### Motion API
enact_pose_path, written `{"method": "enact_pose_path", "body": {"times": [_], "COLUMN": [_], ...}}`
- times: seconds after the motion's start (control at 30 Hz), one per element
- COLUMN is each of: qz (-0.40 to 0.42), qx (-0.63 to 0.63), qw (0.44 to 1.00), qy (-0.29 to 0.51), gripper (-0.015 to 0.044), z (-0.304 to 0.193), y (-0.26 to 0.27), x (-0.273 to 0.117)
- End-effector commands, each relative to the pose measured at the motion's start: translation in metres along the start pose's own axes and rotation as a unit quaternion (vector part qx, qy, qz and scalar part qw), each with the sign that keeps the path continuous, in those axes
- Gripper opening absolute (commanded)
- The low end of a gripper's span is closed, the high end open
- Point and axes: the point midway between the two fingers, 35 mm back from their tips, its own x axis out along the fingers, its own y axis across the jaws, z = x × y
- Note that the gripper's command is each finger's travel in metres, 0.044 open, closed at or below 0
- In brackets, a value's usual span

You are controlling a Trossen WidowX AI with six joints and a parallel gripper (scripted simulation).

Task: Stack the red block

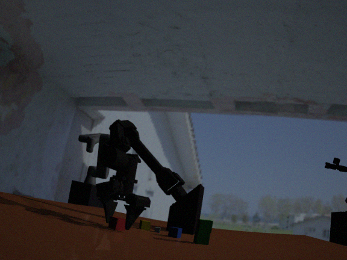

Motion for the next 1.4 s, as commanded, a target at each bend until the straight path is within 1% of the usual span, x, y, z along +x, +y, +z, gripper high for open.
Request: {"method": "enact_pose_path", "body": {"times": [0.0, 0.13, 0.53, 0.77, 0.87, 1.37], "qz": [0.0, 0.0, 0.0, 0.0, 0.0, 0.002], "qx": [-0.001, 0.0, 0.0, 0.0, 0.0, -0.001], "qw": [1.0, 1.0, 1.0, 1.0, 1.0, 1.0], "qy": [-0.001, 0.0, 0.0, 0.0, 0.0, 0.0], "gripper": [0.044, 0.044, 0.0125, 0.0078, 0.0, 0.0], "z": [0.0, 0.0, 0.0, 0.0, 0.0, 0.0], "y": [0.0, 0.0, 0.0, 0.0, 0.0, 0.001], "x": [0.001, 0.0, 0.0, 0.0, -0.006, -0.072]}}
